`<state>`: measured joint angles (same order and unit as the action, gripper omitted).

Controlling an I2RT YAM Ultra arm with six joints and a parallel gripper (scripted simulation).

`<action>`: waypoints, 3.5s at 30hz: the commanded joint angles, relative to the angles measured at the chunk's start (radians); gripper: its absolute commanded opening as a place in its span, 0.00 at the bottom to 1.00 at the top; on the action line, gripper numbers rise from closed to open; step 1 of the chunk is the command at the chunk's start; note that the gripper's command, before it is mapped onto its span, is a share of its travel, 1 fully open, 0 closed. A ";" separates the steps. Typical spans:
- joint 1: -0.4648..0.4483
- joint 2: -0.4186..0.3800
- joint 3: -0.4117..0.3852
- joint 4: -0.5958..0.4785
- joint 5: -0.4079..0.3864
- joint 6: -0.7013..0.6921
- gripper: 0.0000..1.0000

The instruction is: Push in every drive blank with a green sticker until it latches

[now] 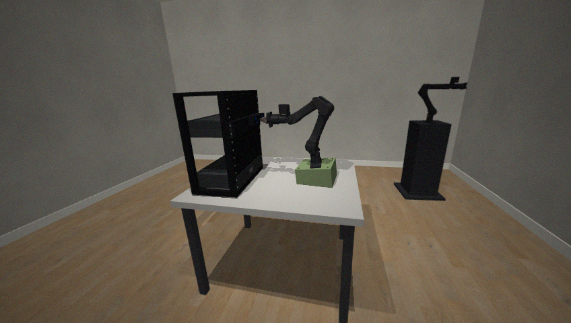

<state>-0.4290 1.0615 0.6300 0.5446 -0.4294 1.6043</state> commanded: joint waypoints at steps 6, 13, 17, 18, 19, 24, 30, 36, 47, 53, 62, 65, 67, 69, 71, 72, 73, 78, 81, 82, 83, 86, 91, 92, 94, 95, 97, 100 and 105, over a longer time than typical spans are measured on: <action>-0.010 0.035 0.041 -0.013 0.051 -0.011 0.00; -0.023 -0.016 0.028 -0.021 0.042 -0.009 0.00; -0.049 -0.081 -0.048 -0.043 0.011 0.001 0.00; -0.060 -0.103 -0.060 -0.051 -0.006 0.005 0.00; -0.072 -0.126 -0.073 -0.061 -0.018 0.008 0.00; -0.150 -0.263 -0.138 -0.125 -0.093 0.023 0.00; -0.242 -0.384 -0.156 -0.194 -0.182 0.036 0.00; -0.329 -0.467 -0.175 -0.248 -0.269 0.049 0.00; -0.359 -0.500 -0.166 -0.275 -0.303 0.048 0.00; -0.433 -0.614 -0.243 -0.340 -0.374 0.074 0.00; -0.601 -0.777 -0.278 -0.427 -0.533 0.125 0.00; -0.644 -0.796 -0.267 -0.435 -0.579 0.135 0.00; -0.659 -0.798 -0.274 -0.435 -0.596 0.138 0.00; -0.667 -0.798 -0.274 -0.434 -0.605 0.140 0.00; -0.671 -0.799 -0.274 -0.433 -0.609 0.141 0.00; -0.672 -0.799 -0.275 -0.433 -0.611 0.140 0.00; -0.673 -0.799 -0.275 -0.433 -0.612 0.138 0.00; -0.675 -0.800 -0.275 -0.432 -0.614 0.136 0.00; -0.676 -0.800 -0.275 -0.431 -0.615 0.136 0.00; -0.676 -0.800 -0.275 -0.431 -0.615 0.136 0.00; -0.676 -0.800 -0.275 -0.431 -0.615 0.136 0.00; -0.676 -0.800 -0.275 -0.431 -0.615 0.136 0.00; -0.676 -0.800 -0.275 -0.431 -0.615 0.136 0.00; -0.676 -0.800 -0.275 -0.431 -0.615 0.136 0.00; -0.676 -0.800 -0.275 -0.431 -0.615 0.136 0.00; -0.676 -0.800 -0.275 -0.431 -0.615 0.136 0.00; -0.676 -0.800 -0.275 -0.431 -0.615 0.136 0.00; -0.676 -0.800 -0.275 -0.431 -0.615 0.136 0.00; -0.676 -0.800 -0.275 -0.431 -0.615 0.136 0.00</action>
<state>-1.0954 0.2863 0.3645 0.1230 -1.0401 1.7424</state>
